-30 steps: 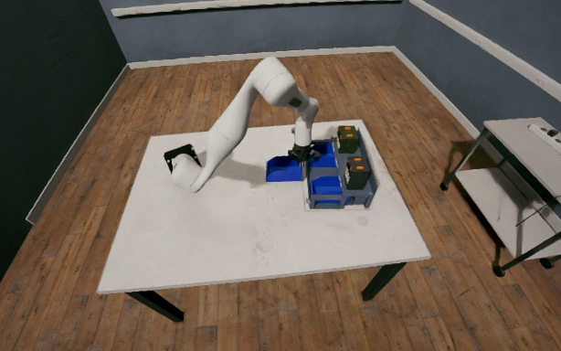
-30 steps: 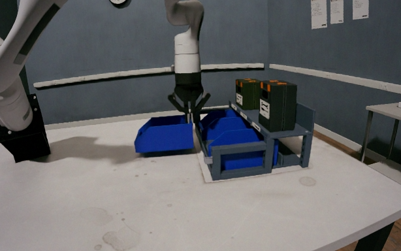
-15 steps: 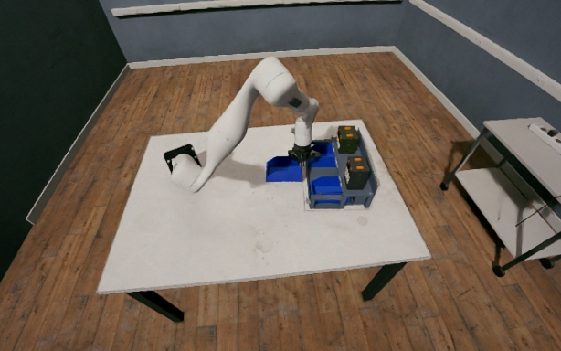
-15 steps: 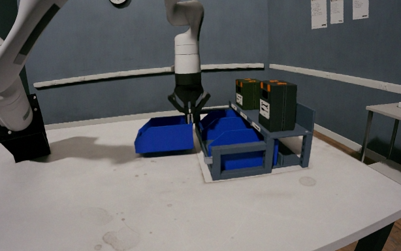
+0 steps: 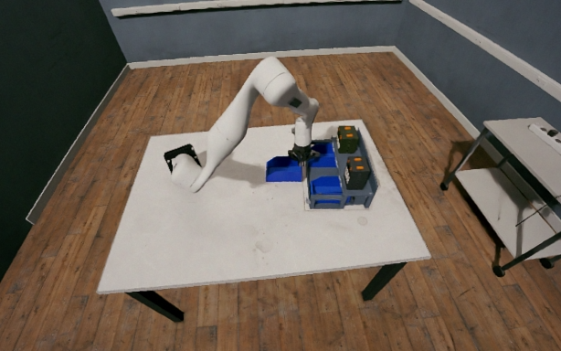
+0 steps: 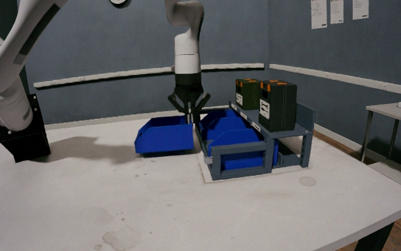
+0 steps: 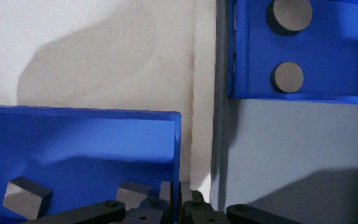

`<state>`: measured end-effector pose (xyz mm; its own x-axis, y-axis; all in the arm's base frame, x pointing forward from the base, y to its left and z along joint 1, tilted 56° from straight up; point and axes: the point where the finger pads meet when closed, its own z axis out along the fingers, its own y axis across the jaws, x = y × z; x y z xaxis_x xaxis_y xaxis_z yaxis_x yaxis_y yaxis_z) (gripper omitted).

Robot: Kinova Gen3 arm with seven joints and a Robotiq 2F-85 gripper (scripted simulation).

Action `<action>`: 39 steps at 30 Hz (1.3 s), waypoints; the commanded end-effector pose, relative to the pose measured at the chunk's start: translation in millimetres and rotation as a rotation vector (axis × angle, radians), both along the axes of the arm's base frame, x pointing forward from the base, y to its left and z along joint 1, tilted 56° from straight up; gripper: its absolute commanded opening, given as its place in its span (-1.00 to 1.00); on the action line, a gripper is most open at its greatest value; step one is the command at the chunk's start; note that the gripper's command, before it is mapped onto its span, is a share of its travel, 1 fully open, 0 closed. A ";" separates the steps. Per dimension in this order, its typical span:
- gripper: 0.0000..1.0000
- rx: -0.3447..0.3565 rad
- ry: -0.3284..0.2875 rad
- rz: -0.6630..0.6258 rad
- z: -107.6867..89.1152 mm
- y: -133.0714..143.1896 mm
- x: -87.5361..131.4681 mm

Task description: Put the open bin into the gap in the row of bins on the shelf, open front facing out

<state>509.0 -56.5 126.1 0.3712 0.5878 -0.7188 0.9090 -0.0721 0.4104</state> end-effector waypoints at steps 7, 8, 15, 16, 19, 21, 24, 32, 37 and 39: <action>-0.80 0.002 -0.001 0.003 0.1 1.5 0.6; -0.80 0.002 -0.001 0.003 0.1 1.5 0.6; -0.80 0.002 -0.001 0.003 0.1 1.5 0.6; -0.80 0.002 -0.001 0.003 0.1 1.5 0.6; -0.80 0.001 -0.001 0.003 2.4 0.3 5.9; -0.80 0.002 -0.001 0.003 4.1 0.0 9.5; -0.80 0.002 -0.001 0.003 4.1 0.0 9.5; -0.80 0.002 -0.001 0.003 4.1 0.0 9.5; -0.80 0.001 -0.001 0.003 7.3 -1.2 16.6; -0.80 0.002 -0.001 0.003 8.1 -1.3 18.5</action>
<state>525.9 -60.1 133.6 0.3716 0.5875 -0.7188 0.9089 -0.0724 0.4107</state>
